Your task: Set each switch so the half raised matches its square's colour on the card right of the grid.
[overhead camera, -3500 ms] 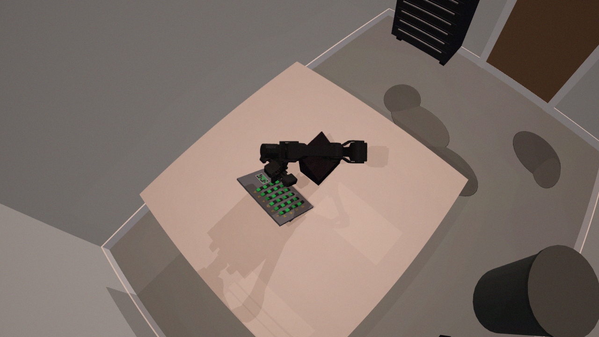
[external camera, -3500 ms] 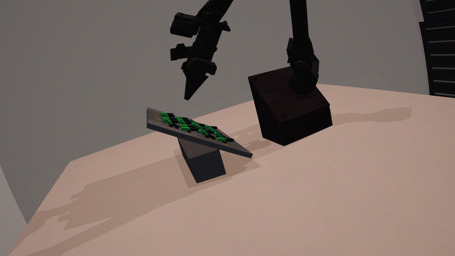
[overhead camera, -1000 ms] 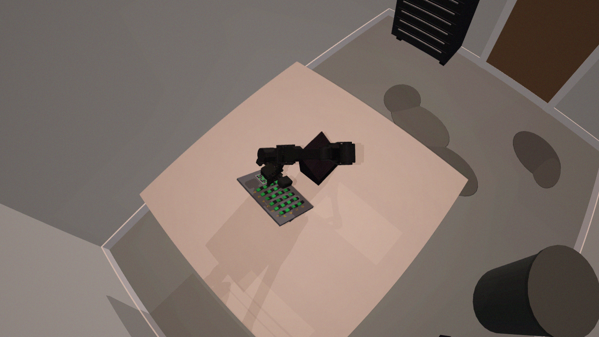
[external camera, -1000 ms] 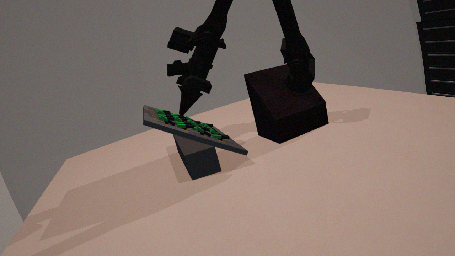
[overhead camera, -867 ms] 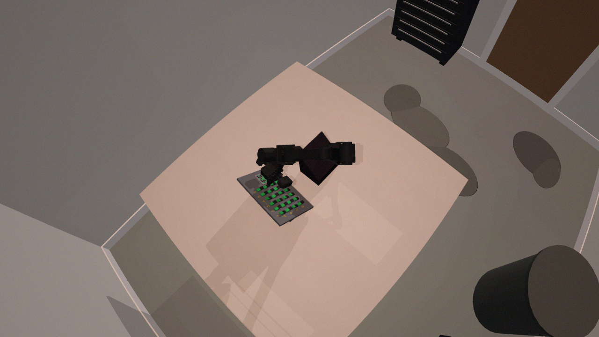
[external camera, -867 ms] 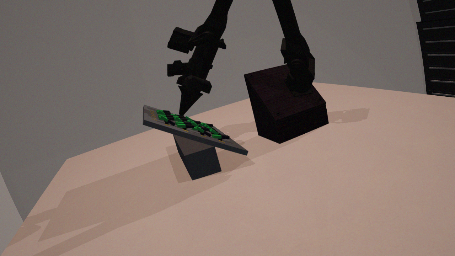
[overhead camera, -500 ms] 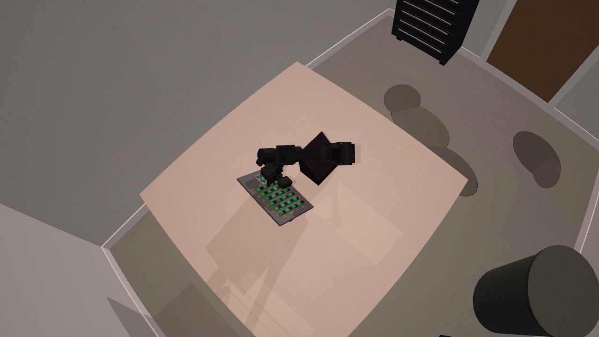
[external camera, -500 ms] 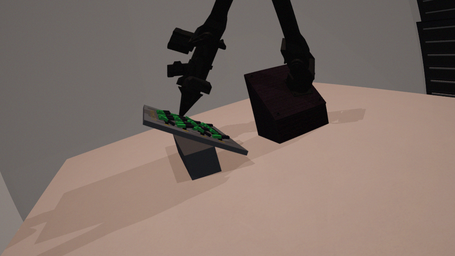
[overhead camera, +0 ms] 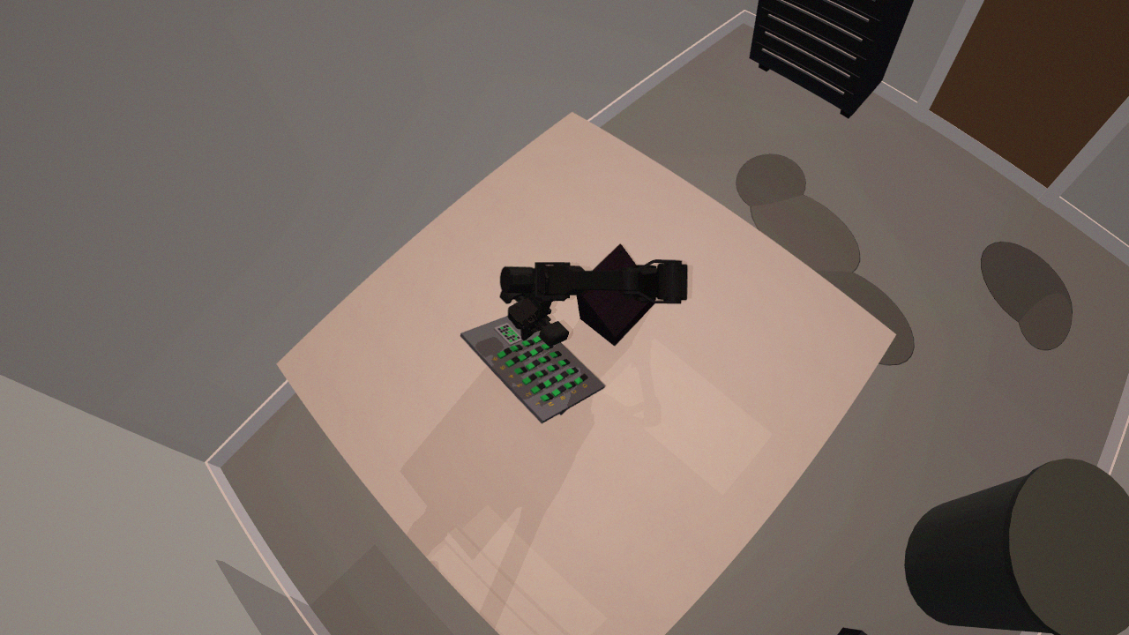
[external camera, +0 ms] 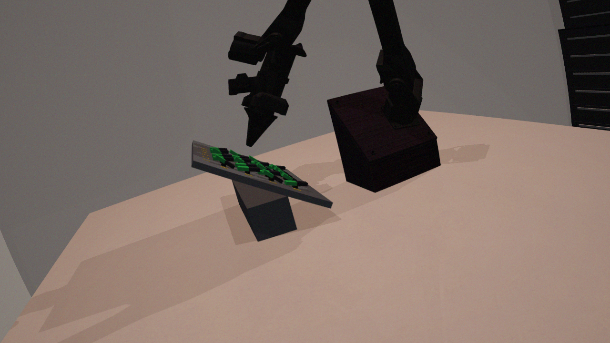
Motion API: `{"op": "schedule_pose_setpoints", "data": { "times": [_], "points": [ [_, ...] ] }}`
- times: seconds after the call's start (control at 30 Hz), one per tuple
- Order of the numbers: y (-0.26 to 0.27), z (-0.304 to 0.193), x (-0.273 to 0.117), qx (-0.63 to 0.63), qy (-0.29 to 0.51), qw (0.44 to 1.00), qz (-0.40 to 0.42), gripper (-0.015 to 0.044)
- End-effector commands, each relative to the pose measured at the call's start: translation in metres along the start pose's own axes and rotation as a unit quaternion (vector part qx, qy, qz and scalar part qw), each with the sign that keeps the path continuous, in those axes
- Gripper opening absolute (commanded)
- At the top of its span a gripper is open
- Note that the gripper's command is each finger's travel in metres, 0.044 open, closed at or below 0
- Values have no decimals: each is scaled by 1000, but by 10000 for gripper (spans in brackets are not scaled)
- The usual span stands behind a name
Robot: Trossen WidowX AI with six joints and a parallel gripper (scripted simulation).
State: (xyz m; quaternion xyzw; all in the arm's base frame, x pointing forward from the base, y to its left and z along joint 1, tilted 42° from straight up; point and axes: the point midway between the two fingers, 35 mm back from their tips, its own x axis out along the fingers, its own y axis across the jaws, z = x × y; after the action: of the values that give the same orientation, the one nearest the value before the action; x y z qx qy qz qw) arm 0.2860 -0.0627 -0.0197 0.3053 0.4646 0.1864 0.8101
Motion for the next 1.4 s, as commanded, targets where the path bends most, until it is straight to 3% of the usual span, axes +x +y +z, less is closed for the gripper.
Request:
{"op": "schedule_pose_setpoints", "data": {
  "times": [0.0, 0.4, 0.57, 1.37],
  "points": [
    [0, 5, -41, -5, -2, 1000, -5, 0],
    [0, -17, -43, -5, -2, 1000, -5, 0],
    [0, -15, -10, -5, 10, 1000, -4, 0],
    [0, -15, 16, -5, 10, 1000, -3, 0]
  ]
}}
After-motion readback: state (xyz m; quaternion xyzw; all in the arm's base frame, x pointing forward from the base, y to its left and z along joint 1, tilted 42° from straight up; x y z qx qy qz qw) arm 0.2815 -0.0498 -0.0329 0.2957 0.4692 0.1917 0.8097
